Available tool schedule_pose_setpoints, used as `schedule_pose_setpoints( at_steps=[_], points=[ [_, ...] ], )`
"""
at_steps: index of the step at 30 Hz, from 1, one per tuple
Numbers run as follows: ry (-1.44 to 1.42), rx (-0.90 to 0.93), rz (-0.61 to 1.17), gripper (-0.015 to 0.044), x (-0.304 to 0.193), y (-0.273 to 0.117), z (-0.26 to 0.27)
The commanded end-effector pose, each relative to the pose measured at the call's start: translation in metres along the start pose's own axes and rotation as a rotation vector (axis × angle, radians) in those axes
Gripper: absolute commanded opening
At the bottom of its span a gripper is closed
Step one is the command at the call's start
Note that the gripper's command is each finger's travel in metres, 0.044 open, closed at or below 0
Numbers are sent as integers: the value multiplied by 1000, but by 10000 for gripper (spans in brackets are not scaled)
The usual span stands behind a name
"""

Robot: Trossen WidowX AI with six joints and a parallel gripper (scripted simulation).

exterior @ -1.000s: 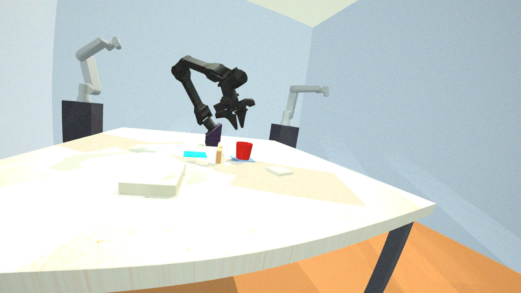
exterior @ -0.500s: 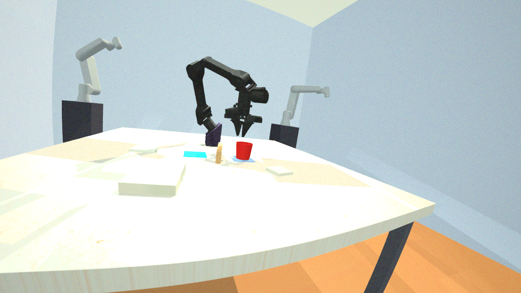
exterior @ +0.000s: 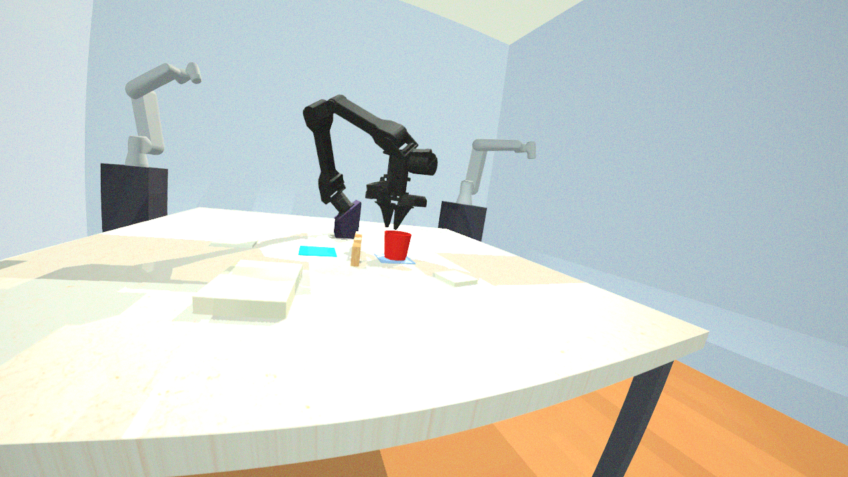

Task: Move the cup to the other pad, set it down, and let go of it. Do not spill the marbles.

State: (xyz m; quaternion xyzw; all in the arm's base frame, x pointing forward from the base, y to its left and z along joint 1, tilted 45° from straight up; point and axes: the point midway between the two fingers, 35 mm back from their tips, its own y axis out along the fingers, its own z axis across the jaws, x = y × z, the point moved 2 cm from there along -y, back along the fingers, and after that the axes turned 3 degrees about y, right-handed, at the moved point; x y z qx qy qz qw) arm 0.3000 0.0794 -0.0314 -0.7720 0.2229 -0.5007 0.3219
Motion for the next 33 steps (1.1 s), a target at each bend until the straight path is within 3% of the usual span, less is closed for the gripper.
schedule_pose_setpoints(
  at_steps=[1,30,33],
  points=[
    [-6,-1,-4,148,0,8,0],
    [-5,-3,-7,148,1,47,-3],
    [0,-3,-3,89,1,46,-2]
  ],
)
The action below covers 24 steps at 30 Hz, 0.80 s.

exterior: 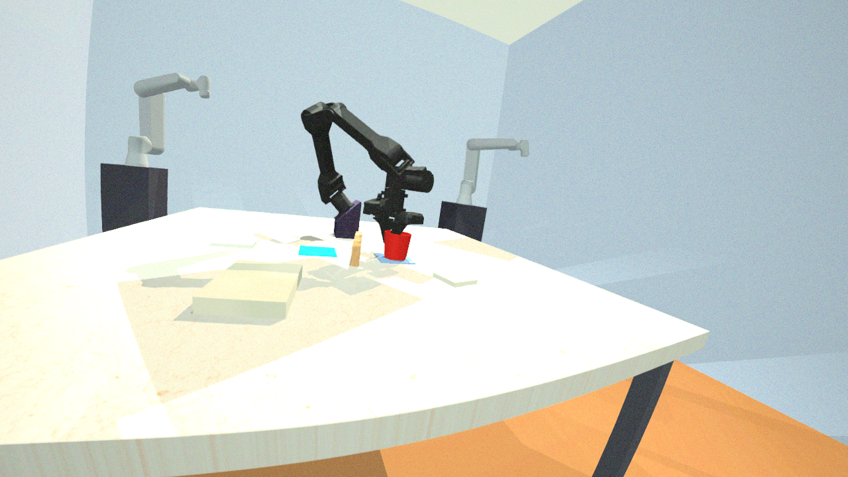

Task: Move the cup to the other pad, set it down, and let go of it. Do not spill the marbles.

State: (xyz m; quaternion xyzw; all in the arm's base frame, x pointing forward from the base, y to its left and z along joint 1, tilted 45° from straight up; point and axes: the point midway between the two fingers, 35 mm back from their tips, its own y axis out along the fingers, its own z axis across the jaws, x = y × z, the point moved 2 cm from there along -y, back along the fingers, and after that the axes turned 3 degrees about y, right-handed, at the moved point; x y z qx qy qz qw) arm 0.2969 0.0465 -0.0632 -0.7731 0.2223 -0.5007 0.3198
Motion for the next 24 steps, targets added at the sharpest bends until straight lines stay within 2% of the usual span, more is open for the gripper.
schedule_pose_setpoints(
  at_steps=[1,13,19,24],
  points=[
    [1,0,0,82,0,0,0],
    [1,0,0,2,0,0,0],
    [0,1,0,0,0,-4,1],
    [-1,2,1,0,0,-22,2]
  ],
)
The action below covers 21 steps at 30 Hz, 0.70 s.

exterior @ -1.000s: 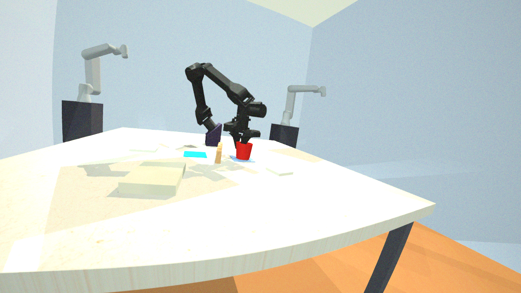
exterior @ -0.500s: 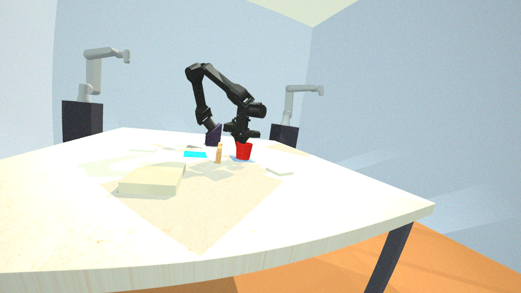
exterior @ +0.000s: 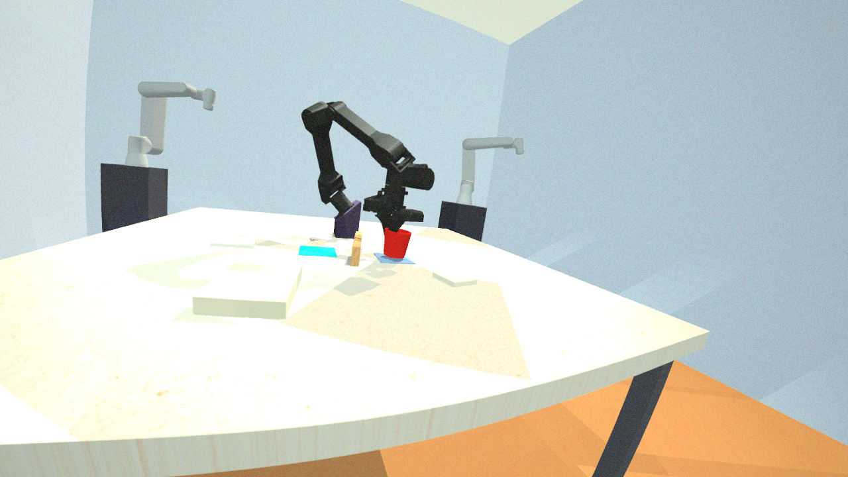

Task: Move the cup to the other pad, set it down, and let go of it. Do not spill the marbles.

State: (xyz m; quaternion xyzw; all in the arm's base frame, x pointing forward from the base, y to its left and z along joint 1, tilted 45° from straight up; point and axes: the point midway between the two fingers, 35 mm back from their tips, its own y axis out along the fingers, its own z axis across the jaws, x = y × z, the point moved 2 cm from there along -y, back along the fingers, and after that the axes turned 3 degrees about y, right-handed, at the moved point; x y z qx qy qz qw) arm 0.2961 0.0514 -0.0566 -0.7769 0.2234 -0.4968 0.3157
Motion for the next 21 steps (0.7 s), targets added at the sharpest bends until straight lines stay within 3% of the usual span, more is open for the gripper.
schedule_pose_setpoints(
  at_steps=[1,13,21],
  points=[
    [6,14,3,0,-1,-18,3],
    [2,13,2,0,-1,-64,1],
    [2,13,2,0,0,-67,-1]
  ],
)
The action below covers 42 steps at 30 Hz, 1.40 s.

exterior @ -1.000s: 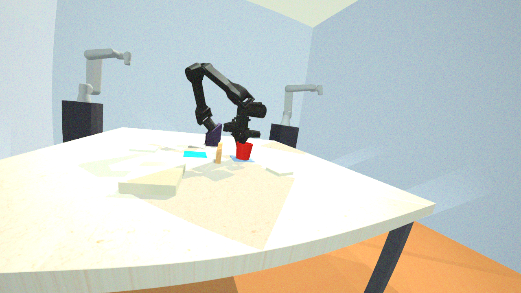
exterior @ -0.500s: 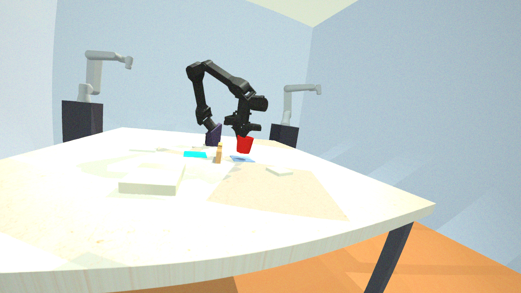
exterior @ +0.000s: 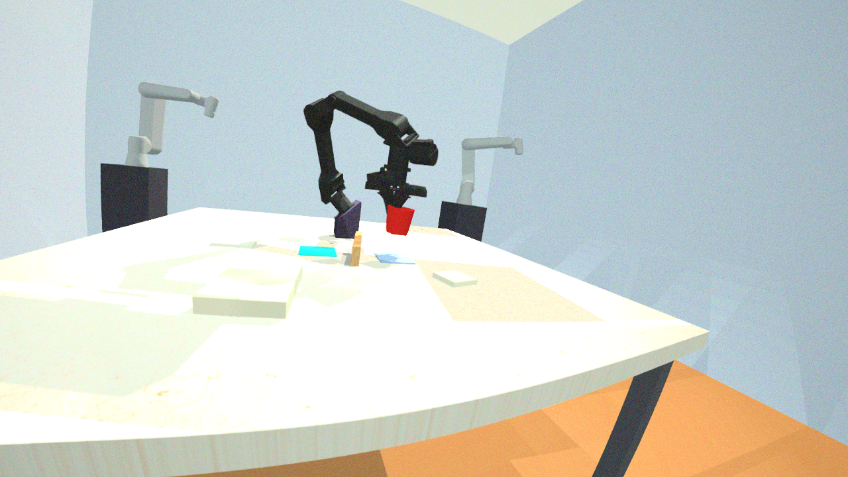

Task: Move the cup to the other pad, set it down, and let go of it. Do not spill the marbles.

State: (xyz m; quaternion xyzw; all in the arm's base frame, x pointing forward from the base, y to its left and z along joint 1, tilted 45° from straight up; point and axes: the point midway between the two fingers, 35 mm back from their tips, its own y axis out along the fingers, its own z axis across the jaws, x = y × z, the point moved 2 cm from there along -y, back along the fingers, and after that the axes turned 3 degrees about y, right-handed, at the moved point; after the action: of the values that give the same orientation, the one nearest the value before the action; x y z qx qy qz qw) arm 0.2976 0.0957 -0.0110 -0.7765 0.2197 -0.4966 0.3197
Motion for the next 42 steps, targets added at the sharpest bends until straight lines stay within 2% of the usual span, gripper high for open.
schedule_pose_setpoints(
  at_steps=[1,21,42],
  points=[
    [6,3,3,0,0,-3,0],
    [1,1,0,0,2,-1,-1],
    [4,1,1,0,34,-2,-26]
  ],
)
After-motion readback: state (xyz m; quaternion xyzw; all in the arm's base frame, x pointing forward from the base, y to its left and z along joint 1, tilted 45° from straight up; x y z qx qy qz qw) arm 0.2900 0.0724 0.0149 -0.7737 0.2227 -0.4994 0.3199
